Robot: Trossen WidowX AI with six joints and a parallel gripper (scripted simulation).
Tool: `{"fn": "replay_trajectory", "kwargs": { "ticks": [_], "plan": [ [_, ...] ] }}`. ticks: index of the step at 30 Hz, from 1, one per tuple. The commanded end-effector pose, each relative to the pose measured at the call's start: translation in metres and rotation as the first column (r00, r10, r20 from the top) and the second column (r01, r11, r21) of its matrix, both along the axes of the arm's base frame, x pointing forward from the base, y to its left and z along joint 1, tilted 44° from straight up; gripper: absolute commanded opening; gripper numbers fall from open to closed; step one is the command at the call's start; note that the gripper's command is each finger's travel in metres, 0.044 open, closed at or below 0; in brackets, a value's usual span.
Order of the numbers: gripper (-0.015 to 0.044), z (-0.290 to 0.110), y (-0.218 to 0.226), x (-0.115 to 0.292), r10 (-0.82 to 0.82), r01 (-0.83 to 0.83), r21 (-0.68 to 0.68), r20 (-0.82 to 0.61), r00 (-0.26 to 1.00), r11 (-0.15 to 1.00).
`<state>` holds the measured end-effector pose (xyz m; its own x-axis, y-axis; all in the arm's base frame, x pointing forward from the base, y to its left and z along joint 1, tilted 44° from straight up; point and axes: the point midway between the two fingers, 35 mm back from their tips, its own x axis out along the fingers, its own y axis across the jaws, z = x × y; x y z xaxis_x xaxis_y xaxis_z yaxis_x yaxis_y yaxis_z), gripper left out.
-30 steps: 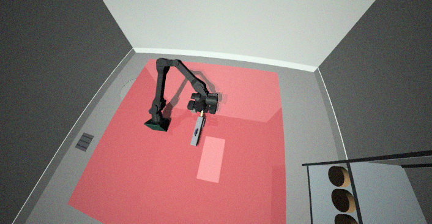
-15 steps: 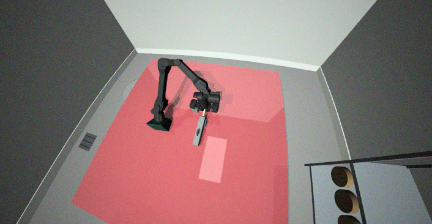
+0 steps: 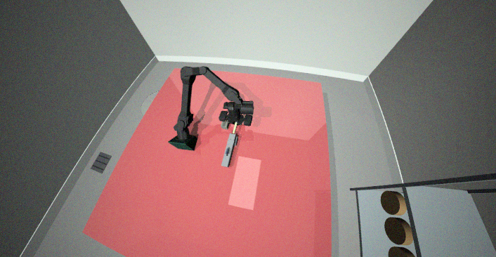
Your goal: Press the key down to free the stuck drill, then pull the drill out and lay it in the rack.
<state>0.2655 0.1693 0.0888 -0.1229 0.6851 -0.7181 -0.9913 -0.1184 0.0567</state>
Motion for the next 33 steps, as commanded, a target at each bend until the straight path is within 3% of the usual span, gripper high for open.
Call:
{"fn": "replay_trajectory", "kwargs": {
  "ticks": [1, 33],
  "plan": [
    [0.0, 0.006, 0.004, 0.001, -0.002, 0.002, 0.003, 0.002, 1.0, 1.0],
    [0.0, 0.034, 0.021, -0.001, -0.002, 0.002, 0.005, 0.003, 1.0, 1.0]
  ]
}}
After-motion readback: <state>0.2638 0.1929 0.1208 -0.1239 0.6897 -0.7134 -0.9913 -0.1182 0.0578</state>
